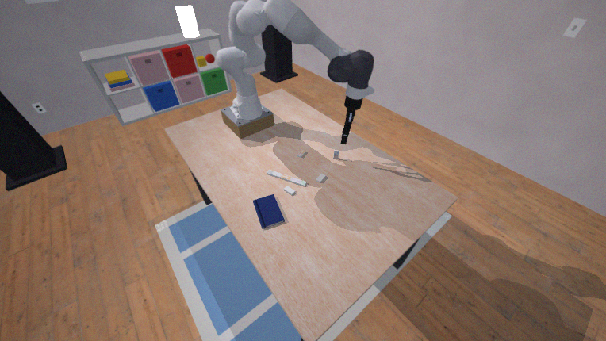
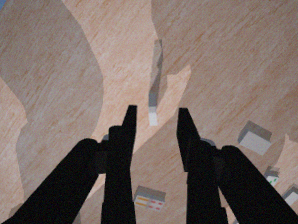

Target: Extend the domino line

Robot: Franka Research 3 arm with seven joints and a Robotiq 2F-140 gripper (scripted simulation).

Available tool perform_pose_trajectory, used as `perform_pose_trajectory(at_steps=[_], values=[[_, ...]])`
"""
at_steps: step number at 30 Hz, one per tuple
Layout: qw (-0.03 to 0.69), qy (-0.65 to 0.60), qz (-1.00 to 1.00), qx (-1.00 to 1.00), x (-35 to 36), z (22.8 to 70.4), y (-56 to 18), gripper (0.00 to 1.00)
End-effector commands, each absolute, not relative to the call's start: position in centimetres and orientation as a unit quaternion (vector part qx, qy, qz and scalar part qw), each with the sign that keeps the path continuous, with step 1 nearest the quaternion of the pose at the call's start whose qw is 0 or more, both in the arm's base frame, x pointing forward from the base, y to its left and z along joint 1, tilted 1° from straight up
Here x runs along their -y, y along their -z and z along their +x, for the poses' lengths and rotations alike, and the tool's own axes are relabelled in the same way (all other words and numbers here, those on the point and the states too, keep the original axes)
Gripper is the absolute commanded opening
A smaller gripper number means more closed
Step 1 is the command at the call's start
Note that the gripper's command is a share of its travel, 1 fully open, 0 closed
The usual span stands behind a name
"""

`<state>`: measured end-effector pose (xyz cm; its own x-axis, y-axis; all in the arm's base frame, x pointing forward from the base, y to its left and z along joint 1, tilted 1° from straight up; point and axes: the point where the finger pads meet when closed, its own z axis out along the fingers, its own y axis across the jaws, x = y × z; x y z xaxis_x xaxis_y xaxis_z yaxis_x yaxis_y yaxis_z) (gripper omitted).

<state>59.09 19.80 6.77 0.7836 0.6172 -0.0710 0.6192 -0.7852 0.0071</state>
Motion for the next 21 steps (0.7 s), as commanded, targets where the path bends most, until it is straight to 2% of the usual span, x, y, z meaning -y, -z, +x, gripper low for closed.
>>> perform_pose_trajectory(at_steps=[1,21], values=[[0.015,0.031,0.945,-0.326,-19.8,59.1,-6.8,0.33],[-0.004,0.038,0.999,0.039,-17.4,57.2,-3.6,0.33]])
